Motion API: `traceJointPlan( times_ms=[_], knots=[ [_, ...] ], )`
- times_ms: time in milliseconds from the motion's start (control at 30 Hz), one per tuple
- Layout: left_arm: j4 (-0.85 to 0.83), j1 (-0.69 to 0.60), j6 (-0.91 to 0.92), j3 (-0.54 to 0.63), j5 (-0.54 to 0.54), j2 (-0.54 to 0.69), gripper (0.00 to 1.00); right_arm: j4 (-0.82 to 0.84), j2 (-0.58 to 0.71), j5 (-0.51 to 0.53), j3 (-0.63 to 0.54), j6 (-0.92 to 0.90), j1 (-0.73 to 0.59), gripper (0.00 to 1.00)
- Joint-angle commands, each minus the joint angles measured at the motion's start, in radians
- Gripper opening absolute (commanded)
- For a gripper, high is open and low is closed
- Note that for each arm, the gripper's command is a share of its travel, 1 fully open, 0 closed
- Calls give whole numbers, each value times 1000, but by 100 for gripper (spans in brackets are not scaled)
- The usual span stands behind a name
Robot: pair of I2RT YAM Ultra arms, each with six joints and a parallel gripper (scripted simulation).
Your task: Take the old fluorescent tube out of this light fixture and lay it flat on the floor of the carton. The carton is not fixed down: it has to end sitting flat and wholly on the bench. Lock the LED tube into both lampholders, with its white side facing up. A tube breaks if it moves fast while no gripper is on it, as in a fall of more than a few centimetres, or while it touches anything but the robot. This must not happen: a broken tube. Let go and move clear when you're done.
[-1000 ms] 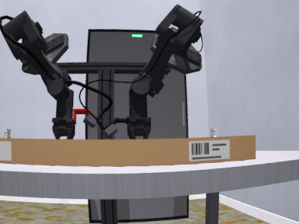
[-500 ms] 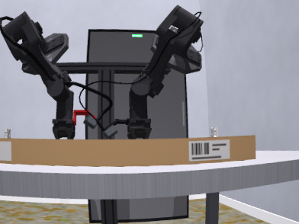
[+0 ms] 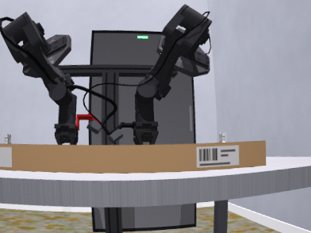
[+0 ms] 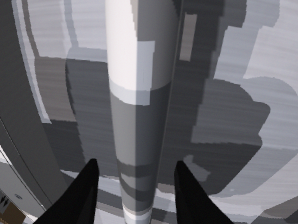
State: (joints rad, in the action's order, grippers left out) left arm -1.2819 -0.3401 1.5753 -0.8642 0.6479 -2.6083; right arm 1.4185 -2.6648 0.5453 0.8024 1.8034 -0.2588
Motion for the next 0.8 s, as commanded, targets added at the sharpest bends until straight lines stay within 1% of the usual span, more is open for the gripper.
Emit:
traceJointPlan(
  times_ms=[0, 33, 67, 133, 167, 200, 233, 267, 367, 400, 500, 533, 733, 767],
  knots=[
    [-32, -46, -26, 62, 30, 39, 49, -20, -13, -13, 4, 8, -22, 11],
    [-33, -55, -34, 73, 44, 44, 49, -20, -13, -13, 4, 8, -22, 11],
    [-13, -49, -16, 53, 19, 28, 49, -4, 2, -6, -2, 2, -7, 11],
    [-13, -49, -16, 53, 19, 28, 49, -4, 2, -6, -2, 2, -7, 11],
    [-40, -70, -41, 99, 51, 59, 49, -4, 2, -6, -2, 2, -7, 11],
    [-30, -71, -37, 93, 48, 49, 49, -4, 2, -6, -2, 2, -7, 11],
    [4, -39, -13, 65, 24, 16, 49, -20, -13, -13, 4, 8, -22, 11],
    [7, -29, -8, 87, 13, 3, 49, -20, -13, -13, 4, 8, -22, 11],
    [-2, -25, -16, 105, 12, -2, 49, -20, -13, -13, 4, 8, -22, 11],
    [-25, -26, -20, 106, 11, 17, 49, -20, -13, -13, 4, 8, -22, 11],
    [-25, -27, -25, 124, 10, -4, 49, -20, -13, -13, 4, 8, -22, 11],
    [2, -4, -28, 133, 13, 1, 49, -20, -13, -13, 4, 8, -22, 11],
    [-18, -11, -21, 145, 16, 11, 49, -20, -13, -13, 4, 8, -22, 11],
    [-21, -10, -26, 157, 11, -9, 49, -20, -13, -13, 4, 8, -22, 11]
  ],
)
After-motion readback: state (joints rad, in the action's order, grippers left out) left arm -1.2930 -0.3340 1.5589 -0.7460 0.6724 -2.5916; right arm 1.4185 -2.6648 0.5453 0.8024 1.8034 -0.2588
